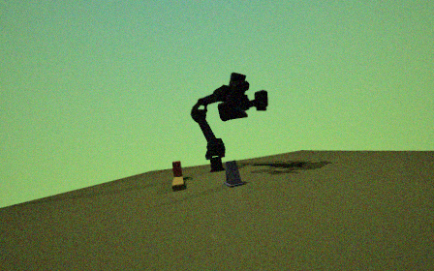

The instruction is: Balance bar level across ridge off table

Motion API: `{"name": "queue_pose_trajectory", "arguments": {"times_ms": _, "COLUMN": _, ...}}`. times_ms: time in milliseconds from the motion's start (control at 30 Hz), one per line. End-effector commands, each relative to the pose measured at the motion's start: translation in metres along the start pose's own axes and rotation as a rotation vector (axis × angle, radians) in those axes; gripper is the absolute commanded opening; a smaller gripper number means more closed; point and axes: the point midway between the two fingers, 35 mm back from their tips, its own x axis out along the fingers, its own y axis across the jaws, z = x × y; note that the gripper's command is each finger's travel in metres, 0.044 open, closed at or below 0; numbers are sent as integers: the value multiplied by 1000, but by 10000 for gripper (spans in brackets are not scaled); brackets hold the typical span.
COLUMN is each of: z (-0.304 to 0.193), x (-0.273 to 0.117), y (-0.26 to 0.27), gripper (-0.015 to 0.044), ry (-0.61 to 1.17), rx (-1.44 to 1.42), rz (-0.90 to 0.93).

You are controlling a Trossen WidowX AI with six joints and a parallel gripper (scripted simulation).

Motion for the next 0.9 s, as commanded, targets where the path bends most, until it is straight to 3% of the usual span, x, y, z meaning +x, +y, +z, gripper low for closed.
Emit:
{"name": "queue_pose_trajectory", "arguments": {"times_ms": 0, "z": 2, "x": 4, "y": -14, "gripper": 315, "ry": 32, "rx": -40, "rz": -43}}
{"name": "queue_pose_trajectory", "arguments": {"times_ms": 867, "z": 3, "x": 5, "y": -123, "gripper": 315, "ry": 328, "rx": -246, "rz": -297}}
